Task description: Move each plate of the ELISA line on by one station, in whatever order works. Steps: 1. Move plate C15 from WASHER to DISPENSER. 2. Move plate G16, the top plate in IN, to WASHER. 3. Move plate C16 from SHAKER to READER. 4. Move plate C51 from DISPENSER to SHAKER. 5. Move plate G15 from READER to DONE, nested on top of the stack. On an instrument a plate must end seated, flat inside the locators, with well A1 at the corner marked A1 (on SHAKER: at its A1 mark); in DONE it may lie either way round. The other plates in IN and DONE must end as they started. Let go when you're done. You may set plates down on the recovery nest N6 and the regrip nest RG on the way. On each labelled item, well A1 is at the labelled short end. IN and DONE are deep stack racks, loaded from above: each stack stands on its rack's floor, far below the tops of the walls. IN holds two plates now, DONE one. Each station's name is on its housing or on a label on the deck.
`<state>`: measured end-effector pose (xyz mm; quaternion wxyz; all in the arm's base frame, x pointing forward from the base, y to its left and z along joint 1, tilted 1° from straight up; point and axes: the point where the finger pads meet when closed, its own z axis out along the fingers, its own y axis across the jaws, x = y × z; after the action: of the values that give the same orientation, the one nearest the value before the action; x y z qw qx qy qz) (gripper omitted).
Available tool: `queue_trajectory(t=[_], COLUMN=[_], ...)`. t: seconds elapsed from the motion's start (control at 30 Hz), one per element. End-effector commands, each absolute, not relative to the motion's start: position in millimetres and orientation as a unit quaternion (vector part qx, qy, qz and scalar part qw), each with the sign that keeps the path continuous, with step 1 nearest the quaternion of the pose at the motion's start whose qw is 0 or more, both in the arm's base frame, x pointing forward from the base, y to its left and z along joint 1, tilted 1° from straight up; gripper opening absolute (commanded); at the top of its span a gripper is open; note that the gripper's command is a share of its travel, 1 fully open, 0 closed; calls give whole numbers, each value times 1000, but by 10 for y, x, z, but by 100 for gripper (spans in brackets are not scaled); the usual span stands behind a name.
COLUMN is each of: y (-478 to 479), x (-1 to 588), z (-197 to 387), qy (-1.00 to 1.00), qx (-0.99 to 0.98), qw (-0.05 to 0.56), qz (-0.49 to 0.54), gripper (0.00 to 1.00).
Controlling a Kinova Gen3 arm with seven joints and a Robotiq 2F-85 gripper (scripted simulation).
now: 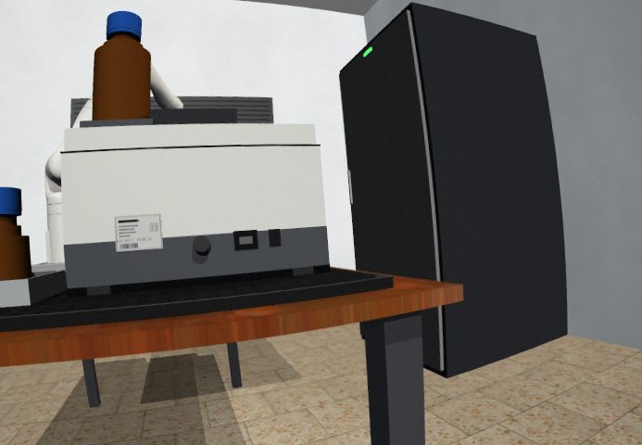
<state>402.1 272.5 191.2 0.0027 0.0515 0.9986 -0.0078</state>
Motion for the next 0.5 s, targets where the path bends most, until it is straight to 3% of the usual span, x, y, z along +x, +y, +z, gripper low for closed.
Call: queue_trajectory(t=[0.0, 0.47], y=[2603, 2203], x=[4021, 4012], z=[1923, 1928], qy=[998, 993], qx=[55, 115], qw=[4, 5], qz=[-7, -7], gripper=[100, 100])
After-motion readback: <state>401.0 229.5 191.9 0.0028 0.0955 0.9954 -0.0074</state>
